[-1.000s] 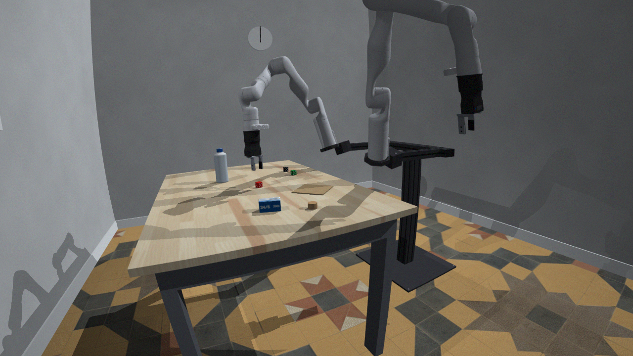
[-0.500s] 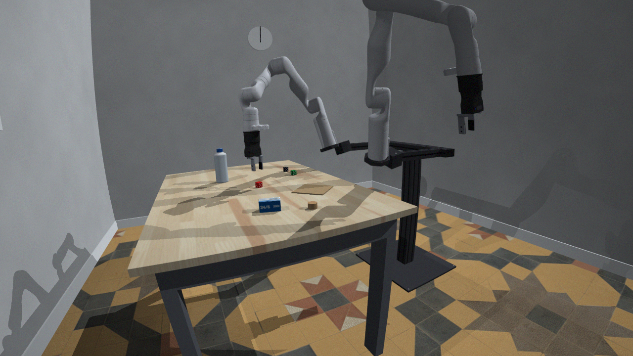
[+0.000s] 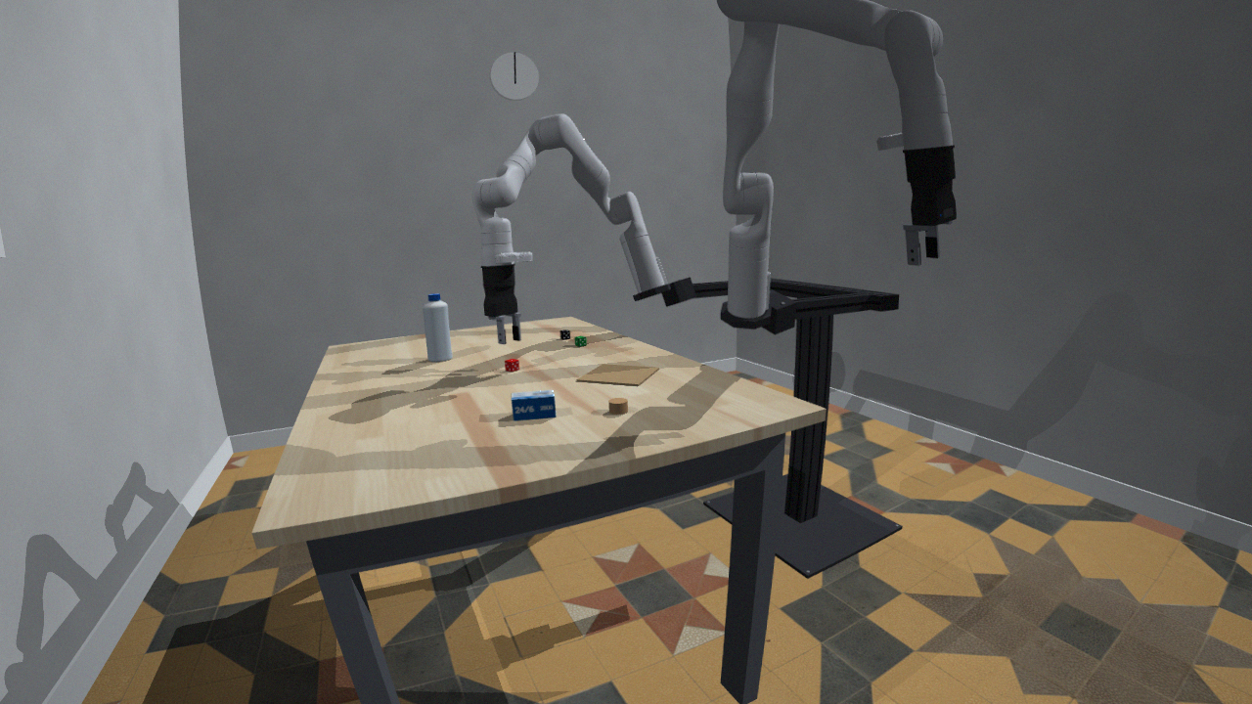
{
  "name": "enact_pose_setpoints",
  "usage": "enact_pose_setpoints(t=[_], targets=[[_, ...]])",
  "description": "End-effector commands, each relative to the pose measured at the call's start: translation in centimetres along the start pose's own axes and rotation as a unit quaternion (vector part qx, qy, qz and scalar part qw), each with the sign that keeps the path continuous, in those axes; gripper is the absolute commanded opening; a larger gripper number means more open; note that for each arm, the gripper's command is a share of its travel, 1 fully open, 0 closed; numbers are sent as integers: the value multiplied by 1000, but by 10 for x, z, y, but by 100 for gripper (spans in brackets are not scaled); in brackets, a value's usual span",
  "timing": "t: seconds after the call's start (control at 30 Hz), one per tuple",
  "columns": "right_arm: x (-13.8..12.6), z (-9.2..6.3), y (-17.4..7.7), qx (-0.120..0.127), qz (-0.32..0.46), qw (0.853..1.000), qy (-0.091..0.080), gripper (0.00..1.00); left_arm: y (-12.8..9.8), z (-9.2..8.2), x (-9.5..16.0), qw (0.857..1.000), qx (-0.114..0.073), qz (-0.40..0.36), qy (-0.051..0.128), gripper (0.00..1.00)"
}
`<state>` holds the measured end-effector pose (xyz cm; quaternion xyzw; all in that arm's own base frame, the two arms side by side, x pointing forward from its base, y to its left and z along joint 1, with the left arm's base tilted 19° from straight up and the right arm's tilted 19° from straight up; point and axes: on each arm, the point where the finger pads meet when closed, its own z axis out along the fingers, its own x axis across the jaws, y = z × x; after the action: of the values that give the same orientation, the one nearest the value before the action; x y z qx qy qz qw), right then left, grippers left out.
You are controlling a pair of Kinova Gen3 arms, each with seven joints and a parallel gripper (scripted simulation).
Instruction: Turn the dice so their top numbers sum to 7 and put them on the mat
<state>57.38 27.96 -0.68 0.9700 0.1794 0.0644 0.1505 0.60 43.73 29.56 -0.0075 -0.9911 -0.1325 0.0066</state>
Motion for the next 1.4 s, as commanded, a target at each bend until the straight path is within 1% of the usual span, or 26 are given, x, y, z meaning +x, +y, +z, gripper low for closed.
enact_pose_setpoints(t=[0.0,0.37,0.43,0.77,0.93,1.37], targets=[[1,2,0,0,0,1000,1,79,0,-1,0,1000,-1,0,0,100],[0,19,-1,0,0,1000,1,79,0,-1,0,1000,-1,0,0,100],[0,19,-1,0,0,1000,1,79,0,-1,0,1000,-1,0,0,100],[0,31,-1,0,0,1000,1,79,0,-1,0,1000,-1,0,0,100],[0,34,-1,0,0,1000,1,79,0,-1,0,1000,-1,0,0,100],[0,35,-1,0,0,1000,1,79,0,-1,0,1000,-1,0,0,100]])
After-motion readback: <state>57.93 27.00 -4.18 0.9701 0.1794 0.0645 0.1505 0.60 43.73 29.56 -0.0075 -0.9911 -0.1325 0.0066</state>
